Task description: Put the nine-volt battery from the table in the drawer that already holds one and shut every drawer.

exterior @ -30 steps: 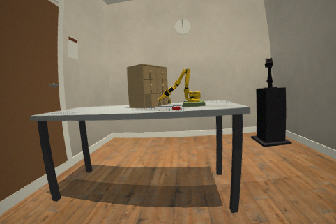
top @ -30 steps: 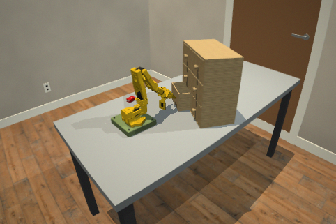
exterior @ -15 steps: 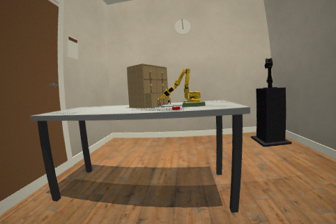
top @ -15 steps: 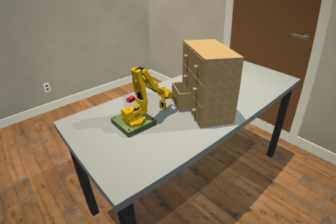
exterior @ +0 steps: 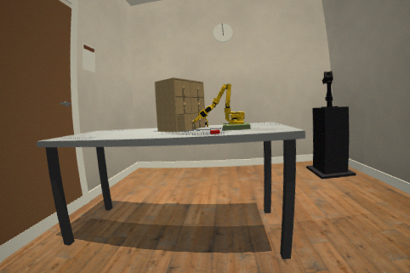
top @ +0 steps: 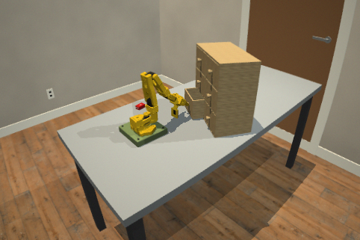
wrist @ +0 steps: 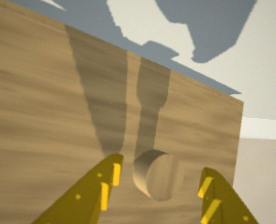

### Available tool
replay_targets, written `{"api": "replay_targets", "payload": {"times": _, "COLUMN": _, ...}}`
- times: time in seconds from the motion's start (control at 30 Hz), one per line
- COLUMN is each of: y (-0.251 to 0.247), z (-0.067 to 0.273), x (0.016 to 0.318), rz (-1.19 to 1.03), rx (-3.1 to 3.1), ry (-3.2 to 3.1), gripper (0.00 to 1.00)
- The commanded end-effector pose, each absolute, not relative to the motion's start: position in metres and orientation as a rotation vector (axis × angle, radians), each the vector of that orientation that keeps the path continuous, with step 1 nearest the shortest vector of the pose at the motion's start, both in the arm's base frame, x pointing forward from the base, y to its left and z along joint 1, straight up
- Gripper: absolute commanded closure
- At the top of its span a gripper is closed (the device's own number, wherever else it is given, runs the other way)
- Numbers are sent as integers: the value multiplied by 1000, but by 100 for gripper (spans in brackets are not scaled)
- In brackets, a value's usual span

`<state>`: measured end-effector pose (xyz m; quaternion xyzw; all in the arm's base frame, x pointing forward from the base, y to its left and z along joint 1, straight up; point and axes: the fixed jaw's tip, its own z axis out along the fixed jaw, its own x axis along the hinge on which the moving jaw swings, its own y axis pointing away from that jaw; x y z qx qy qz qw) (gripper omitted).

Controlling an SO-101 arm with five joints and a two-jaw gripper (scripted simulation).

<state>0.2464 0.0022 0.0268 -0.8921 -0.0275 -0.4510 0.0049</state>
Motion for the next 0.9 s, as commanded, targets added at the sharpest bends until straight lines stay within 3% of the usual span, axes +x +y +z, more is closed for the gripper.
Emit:
{"api": "replay_targets", "payload": {"times": 0.0, "y": -2, "z": 27, "x": 248, "rz": -1422, "rx": -2798, "ry": -63, "gripper": 79}}
{"api": "replay_targets", "payload": {"times": 0.33, "y": -2, "z": 27, "x": 248, "rz": -1422, "rx": -2798, "ry": -63, "gripper": 79}}
{"api": "replay_targets", "payload": {"times": 0.87, "y": -2, "z": 27, "x": 248, "rz": -1422, "rx": -2798, "ry": -63, "gripper": 89}}
